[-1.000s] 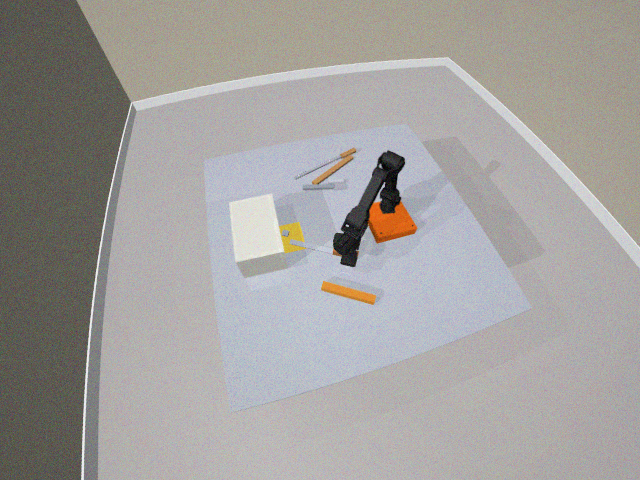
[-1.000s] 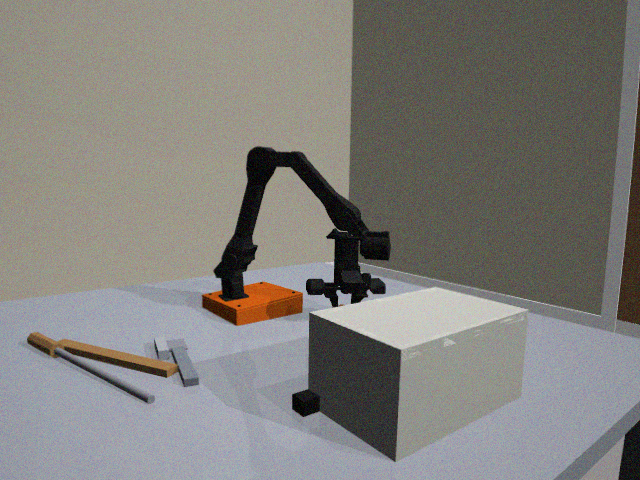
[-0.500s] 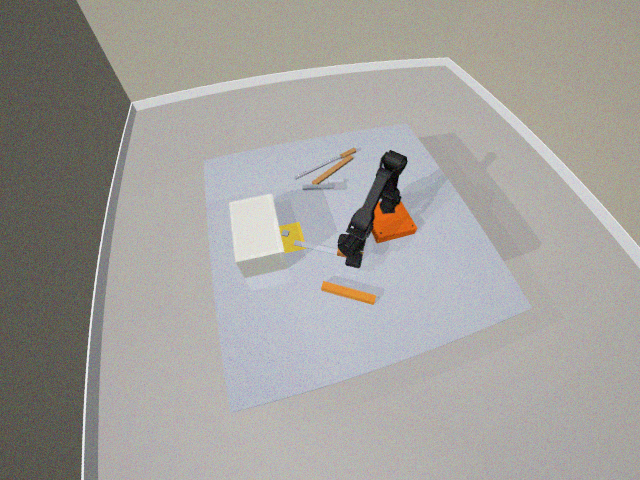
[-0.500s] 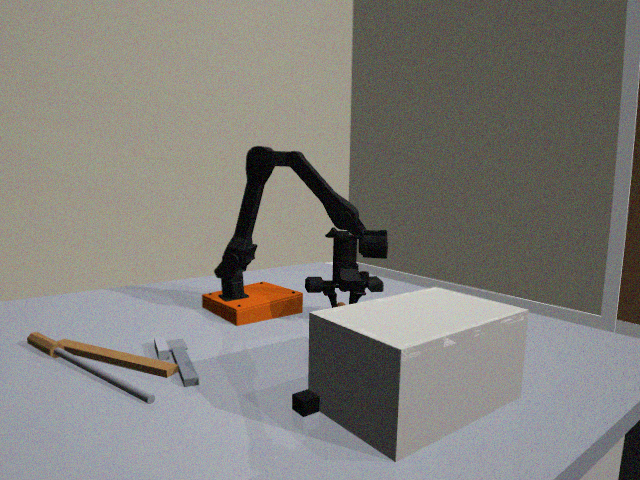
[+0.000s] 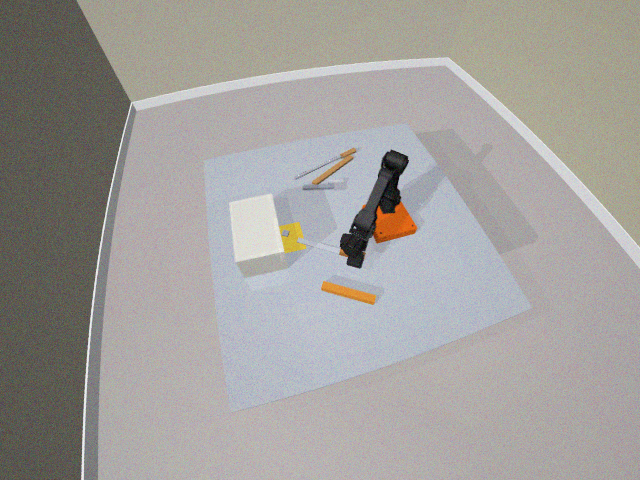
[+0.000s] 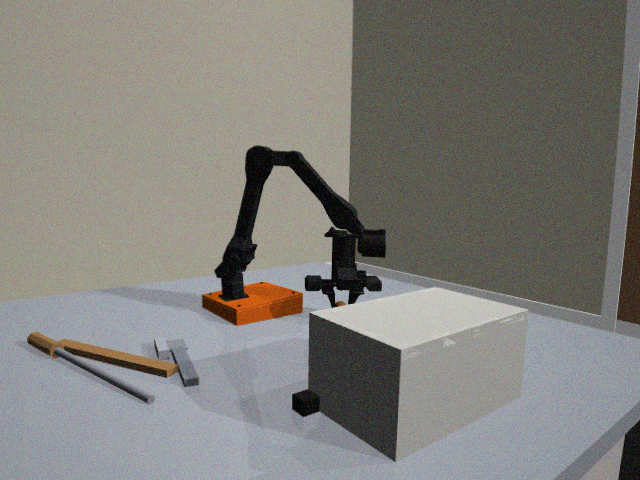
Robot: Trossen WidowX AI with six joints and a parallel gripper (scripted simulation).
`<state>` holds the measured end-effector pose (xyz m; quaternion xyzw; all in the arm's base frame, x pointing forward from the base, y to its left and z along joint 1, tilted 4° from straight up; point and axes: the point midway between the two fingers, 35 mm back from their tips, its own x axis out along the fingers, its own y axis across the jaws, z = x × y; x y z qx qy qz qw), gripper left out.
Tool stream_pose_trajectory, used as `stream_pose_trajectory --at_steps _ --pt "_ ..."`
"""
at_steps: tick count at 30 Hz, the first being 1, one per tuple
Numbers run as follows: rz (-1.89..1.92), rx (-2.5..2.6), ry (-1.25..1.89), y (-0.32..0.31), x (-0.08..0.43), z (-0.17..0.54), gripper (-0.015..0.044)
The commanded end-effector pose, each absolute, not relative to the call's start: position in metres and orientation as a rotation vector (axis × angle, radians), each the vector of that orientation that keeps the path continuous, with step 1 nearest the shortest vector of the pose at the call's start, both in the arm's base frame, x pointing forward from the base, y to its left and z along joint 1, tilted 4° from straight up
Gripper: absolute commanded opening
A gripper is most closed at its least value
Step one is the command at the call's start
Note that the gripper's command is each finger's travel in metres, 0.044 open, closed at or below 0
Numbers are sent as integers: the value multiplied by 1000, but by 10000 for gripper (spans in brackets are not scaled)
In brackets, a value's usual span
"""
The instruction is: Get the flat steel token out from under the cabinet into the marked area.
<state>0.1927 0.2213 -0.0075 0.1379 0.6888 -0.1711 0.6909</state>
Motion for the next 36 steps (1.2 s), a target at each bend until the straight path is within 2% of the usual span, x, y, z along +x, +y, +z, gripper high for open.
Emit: stream_pose_trajectory --at_steps 1,36 --pt "-409 338 1531 221 193 -7 0" --pt "-478 411 1515 246 199 -8 0"
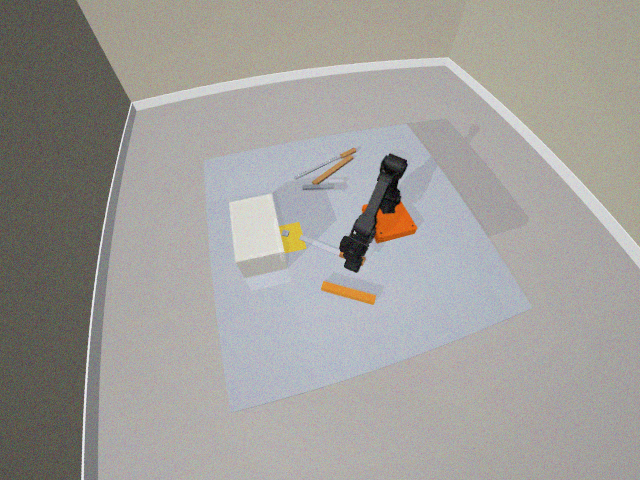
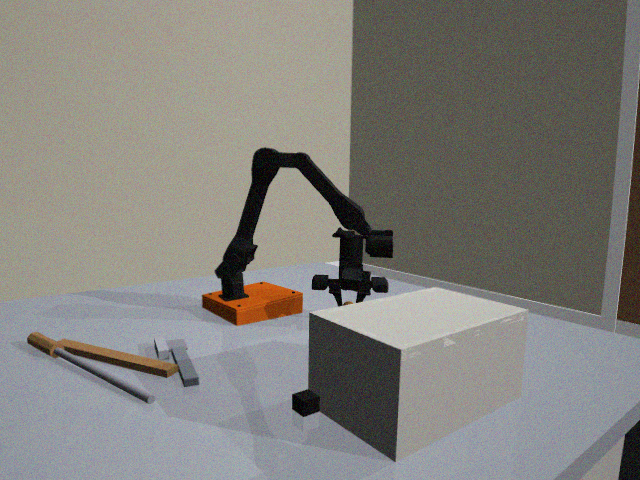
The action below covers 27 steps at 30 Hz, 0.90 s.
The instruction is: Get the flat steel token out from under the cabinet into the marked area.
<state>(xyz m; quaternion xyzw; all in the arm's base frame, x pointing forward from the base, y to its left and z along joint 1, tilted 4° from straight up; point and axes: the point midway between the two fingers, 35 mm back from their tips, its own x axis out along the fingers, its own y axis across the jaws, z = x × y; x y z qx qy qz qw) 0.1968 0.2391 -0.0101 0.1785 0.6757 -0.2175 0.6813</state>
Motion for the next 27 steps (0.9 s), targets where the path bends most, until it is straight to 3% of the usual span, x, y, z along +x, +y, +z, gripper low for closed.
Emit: stream_pose_trajectory --at_steps 1,27 --pt "-478 411 1515 247 199 -8 0" --pt "-477 413 1515 268 205 -8 0"
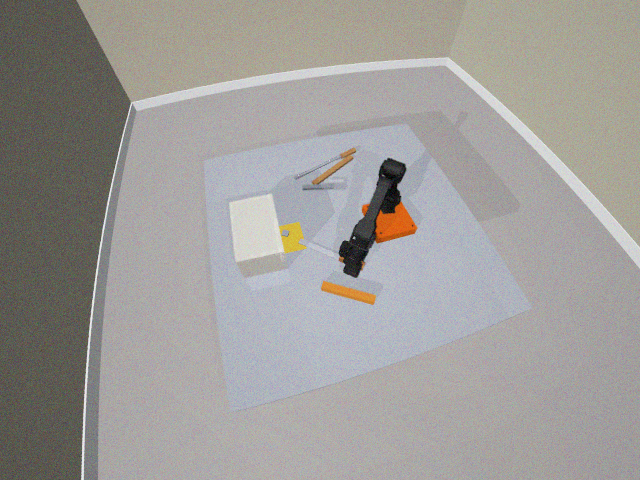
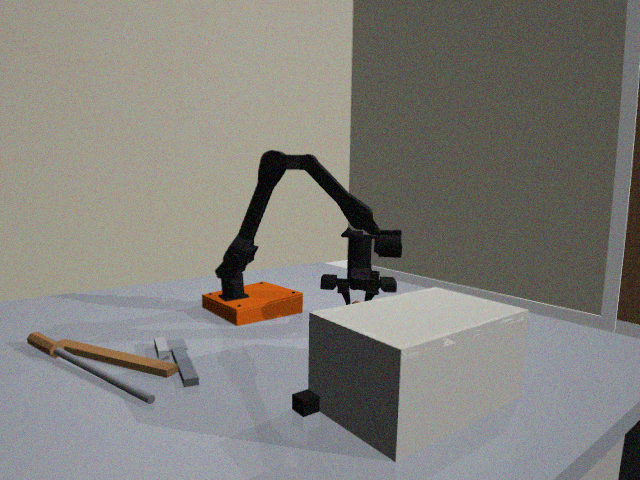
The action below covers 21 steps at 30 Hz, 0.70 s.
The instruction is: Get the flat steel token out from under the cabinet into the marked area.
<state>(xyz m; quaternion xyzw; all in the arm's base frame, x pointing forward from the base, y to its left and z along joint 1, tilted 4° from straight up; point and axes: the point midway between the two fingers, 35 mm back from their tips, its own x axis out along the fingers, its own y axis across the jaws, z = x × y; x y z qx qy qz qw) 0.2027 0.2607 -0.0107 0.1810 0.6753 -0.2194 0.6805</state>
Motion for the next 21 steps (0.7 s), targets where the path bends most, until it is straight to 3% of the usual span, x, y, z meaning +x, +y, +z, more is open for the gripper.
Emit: stream_pose_trajectory --at_steps 1,21 --pt "-477 413 1515 269 205 -8 0" --pt "-476 414 1515 284 211 -9 0"
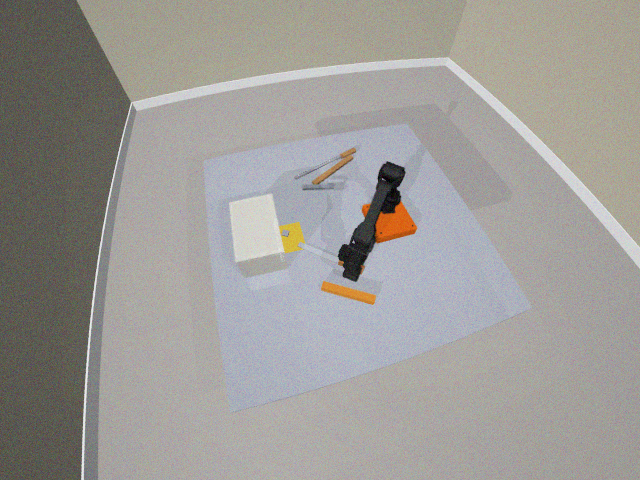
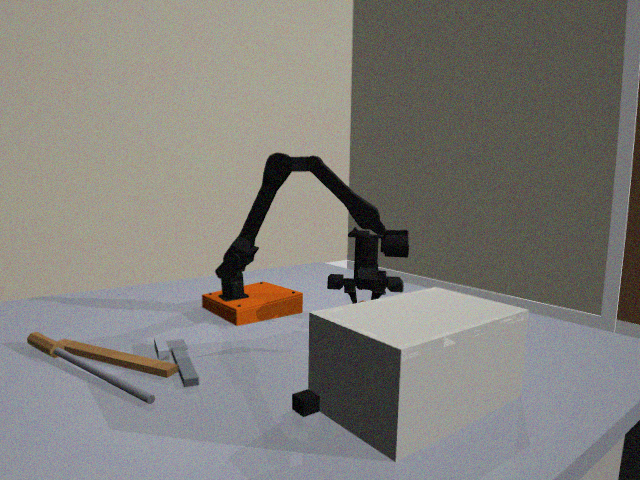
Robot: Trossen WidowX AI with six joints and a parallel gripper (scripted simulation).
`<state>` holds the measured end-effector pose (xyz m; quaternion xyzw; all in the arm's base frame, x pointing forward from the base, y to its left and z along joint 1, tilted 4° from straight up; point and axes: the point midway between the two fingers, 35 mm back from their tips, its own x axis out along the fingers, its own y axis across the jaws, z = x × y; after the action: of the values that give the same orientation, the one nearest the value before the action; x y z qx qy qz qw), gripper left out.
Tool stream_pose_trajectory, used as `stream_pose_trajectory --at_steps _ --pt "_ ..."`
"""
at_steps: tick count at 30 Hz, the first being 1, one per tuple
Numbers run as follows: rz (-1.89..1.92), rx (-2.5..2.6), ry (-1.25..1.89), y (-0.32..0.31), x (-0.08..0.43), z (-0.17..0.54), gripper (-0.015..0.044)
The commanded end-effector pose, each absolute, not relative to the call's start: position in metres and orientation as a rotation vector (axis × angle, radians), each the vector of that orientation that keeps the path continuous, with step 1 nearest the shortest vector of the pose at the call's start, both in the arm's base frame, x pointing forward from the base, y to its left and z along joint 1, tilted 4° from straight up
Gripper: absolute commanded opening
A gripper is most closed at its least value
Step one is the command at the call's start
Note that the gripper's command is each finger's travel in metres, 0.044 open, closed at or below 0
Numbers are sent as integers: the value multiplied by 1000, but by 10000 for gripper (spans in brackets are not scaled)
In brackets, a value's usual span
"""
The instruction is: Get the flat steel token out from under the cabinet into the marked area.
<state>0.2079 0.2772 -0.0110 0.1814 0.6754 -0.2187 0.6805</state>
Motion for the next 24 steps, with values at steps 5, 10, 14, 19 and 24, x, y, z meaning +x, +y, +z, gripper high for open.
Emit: stream_pose_trajectory --at_steps 5,10,14,19,24 --pt "-475 414 1515 287 212 -9 0" --pt "-476 414 1515 284 215 -9 0" --pt "-476 414 1514 281 219 -8 0" --pt "-476 414 1513 277 225 -8 0" --pt "-476 414 1513 273 232 -8 0"
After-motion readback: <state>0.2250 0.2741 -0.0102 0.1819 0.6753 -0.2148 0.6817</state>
